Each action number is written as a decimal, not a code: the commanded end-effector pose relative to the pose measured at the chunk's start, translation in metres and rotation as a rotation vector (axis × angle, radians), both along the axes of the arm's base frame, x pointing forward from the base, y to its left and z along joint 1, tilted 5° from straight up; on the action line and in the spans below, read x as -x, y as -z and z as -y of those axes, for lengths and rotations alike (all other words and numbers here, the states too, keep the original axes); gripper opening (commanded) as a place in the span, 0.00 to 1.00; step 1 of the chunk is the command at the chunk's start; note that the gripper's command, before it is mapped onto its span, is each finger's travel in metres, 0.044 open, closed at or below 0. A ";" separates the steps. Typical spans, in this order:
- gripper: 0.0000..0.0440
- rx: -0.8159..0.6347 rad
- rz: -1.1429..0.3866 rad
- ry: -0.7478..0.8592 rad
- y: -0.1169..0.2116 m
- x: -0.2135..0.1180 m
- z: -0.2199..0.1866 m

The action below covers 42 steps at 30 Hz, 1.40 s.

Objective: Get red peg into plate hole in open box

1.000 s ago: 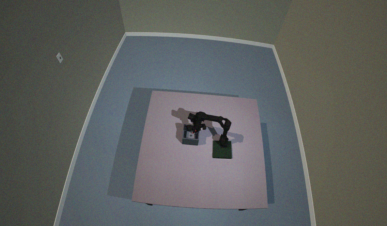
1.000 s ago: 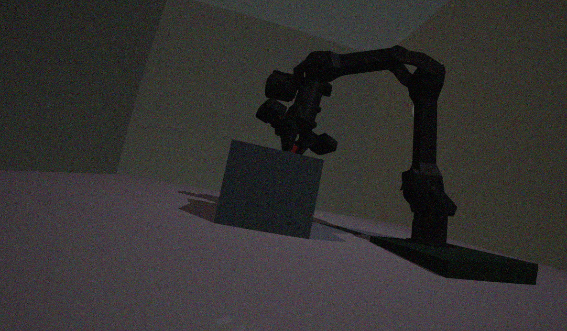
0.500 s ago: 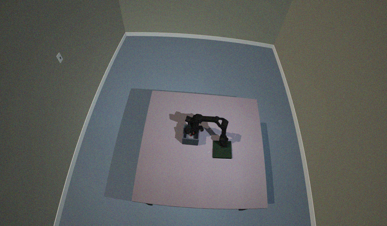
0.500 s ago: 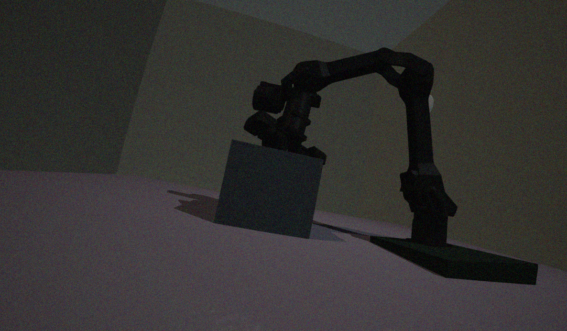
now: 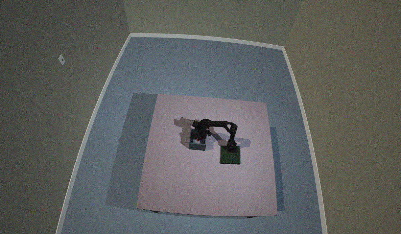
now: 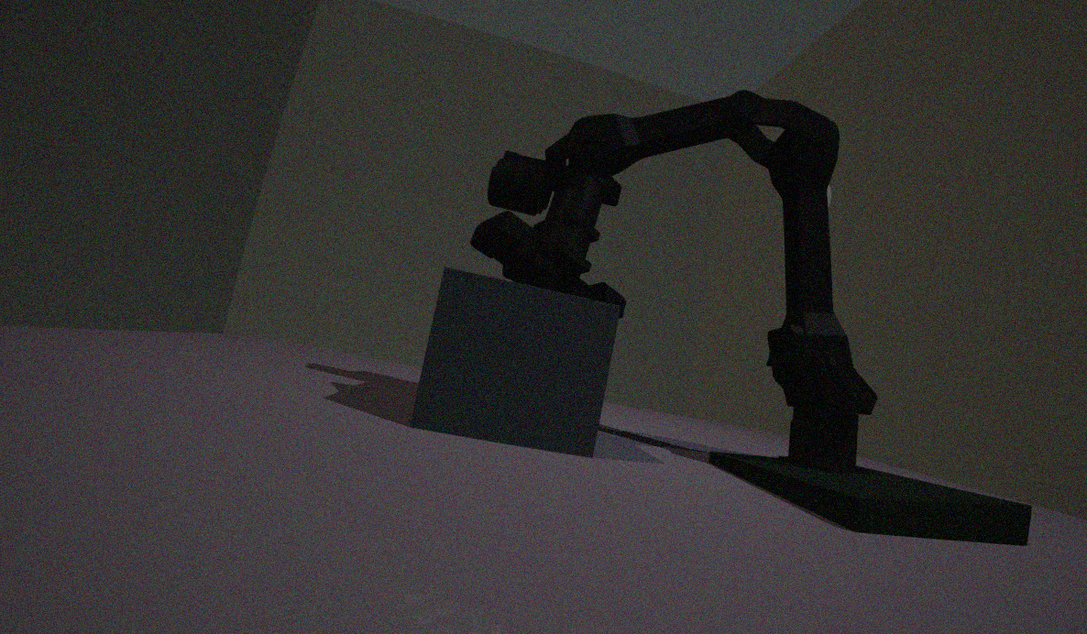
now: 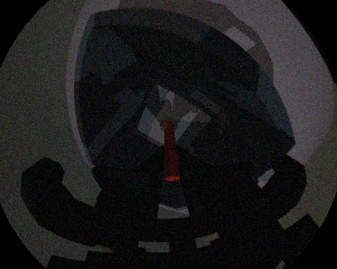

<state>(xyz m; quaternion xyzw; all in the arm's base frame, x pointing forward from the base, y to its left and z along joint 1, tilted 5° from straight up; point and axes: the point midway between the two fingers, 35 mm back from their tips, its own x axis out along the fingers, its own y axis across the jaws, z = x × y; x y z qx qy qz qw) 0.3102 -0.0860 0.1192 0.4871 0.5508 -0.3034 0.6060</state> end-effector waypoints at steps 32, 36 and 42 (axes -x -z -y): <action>0.34 -0.064 -0.143 -0.115 0.083 0.012 -0.006; 0.34 -0.064 -0.143 -0.115 0.083 0.012 -0.006; 0.35 -0.064 -0.143 -0.115 0.083 0.012 -0.006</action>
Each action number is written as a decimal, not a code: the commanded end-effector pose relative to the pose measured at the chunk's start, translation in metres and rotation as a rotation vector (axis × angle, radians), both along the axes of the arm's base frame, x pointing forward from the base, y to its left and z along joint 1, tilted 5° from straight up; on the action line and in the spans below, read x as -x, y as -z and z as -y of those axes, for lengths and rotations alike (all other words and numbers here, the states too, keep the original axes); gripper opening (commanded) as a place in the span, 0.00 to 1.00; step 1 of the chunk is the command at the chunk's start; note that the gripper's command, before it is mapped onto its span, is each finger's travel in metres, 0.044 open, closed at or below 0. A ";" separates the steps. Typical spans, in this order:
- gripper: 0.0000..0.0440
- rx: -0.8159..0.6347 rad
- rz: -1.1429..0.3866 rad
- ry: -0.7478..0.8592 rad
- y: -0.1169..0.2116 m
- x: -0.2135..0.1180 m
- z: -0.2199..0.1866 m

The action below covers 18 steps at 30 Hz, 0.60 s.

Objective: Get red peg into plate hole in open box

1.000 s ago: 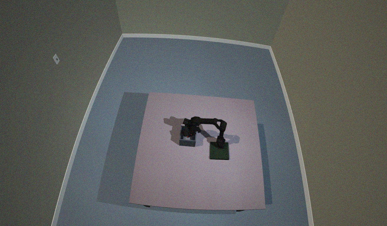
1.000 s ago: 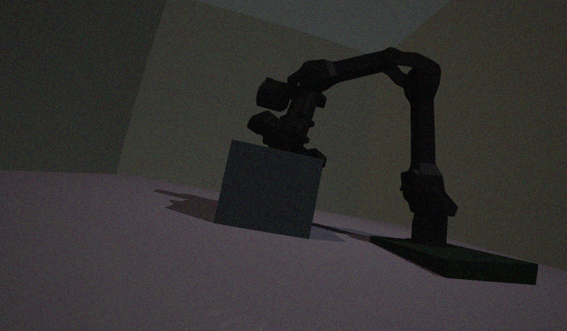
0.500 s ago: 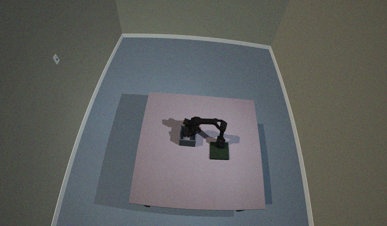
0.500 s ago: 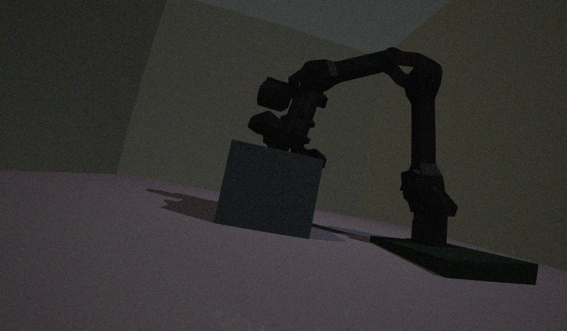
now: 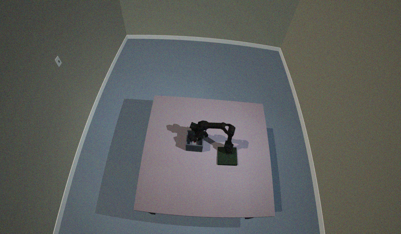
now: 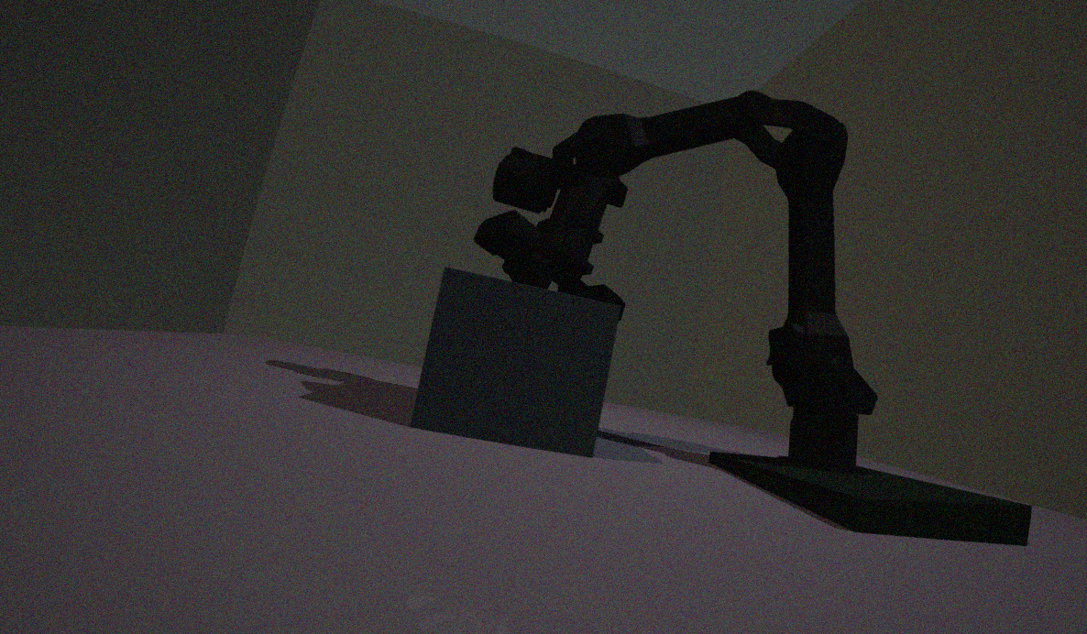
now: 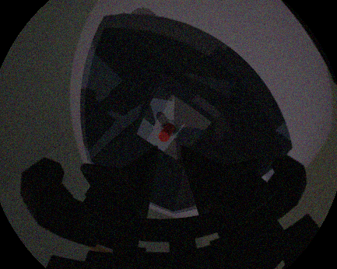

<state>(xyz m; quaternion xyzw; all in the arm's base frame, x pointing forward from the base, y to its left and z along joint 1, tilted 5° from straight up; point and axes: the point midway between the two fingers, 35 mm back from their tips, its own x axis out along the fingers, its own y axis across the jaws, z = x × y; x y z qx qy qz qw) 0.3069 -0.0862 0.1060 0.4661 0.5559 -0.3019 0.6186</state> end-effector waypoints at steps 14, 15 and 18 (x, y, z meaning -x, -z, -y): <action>0.38 -0.095 -0.142 -0.075 0.069 0.009 -0.006; 0.38 -0.095 -0.142 -0.075 0.069 0.009 -0.006; 0.39 -0.095 -0.142 -0.075 0.069 0.009 -0.006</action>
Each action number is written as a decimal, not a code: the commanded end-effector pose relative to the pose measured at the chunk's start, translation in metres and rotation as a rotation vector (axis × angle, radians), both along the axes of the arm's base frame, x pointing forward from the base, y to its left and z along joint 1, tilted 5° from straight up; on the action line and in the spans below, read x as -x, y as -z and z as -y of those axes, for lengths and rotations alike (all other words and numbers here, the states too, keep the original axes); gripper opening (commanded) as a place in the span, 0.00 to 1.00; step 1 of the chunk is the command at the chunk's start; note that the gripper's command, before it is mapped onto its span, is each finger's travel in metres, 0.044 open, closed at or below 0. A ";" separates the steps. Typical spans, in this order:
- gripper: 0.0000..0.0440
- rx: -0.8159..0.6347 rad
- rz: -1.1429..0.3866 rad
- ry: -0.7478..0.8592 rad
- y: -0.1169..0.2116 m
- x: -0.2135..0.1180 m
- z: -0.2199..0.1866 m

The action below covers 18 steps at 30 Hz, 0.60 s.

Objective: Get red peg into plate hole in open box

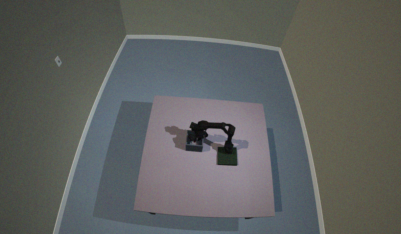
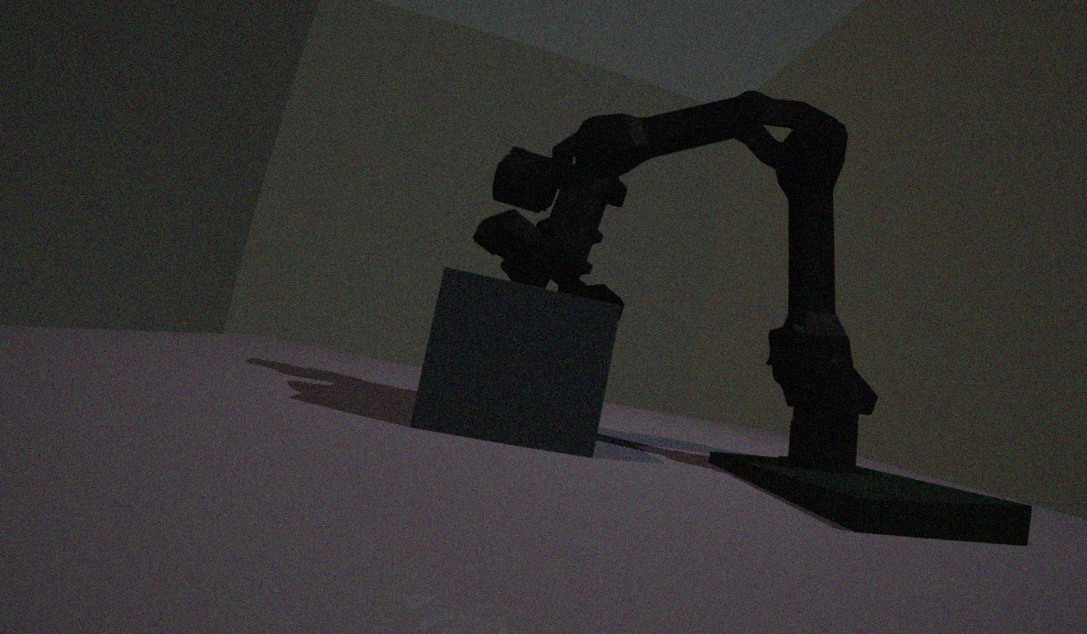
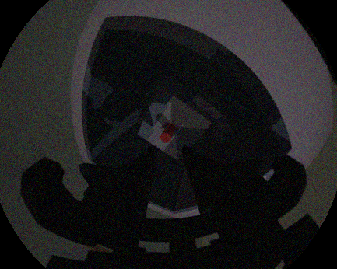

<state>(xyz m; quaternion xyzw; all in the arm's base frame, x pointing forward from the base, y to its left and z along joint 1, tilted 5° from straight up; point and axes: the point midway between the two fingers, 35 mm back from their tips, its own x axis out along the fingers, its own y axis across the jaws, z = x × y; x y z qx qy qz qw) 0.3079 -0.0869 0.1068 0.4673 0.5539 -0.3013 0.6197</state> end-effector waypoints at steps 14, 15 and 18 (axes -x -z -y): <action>0.41 -0.095 -0.147 -0.077 0.069 0.010 -0.007; 0.41 -0.095 -0.147 -0.077 0.069 0.010 -0.007; 0.42 -0.095 -0.147 -0.077 0.069 0.010 -0.007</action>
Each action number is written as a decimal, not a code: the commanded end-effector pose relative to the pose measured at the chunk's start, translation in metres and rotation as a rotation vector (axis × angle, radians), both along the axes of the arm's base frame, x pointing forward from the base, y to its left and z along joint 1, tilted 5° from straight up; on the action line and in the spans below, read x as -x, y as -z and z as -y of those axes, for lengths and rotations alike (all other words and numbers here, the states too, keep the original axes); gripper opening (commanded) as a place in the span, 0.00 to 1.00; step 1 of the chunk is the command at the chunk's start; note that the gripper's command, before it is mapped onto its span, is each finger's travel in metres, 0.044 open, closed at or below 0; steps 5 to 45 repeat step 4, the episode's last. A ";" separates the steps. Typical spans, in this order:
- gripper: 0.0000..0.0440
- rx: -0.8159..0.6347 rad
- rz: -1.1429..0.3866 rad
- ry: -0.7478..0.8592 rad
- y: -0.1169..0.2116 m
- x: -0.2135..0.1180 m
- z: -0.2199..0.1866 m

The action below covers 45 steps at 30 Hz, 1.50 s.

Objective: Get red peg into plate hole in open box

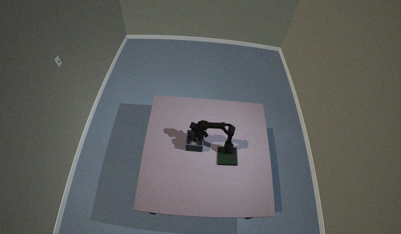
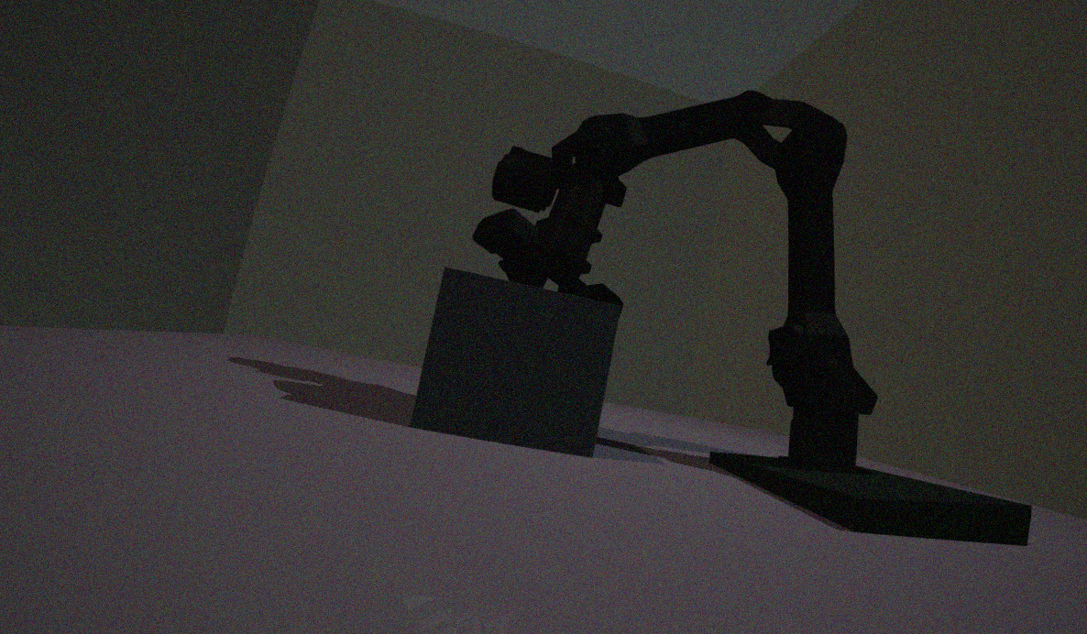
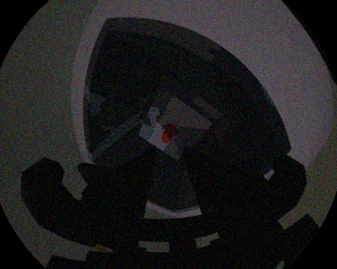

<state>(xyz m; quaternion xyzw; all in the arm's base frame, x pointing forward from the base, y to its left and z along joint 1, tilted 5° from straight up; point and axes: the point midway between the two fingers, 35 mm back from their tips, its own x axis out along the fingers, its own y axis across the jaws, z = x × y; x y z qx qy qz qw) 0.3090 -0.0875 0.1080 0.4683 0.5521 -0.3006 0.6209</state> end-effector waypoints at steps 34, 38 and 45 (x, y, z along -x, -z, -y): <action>0.43 -0.095 -0.152 -0.079 0.070 0.011 -0.007; 0.43 -0.095 -0.152 -0.079 0.070 0.011 -0.007; 0.43 -0.095 -0.152 -0.079 0.070 0.011 -0.007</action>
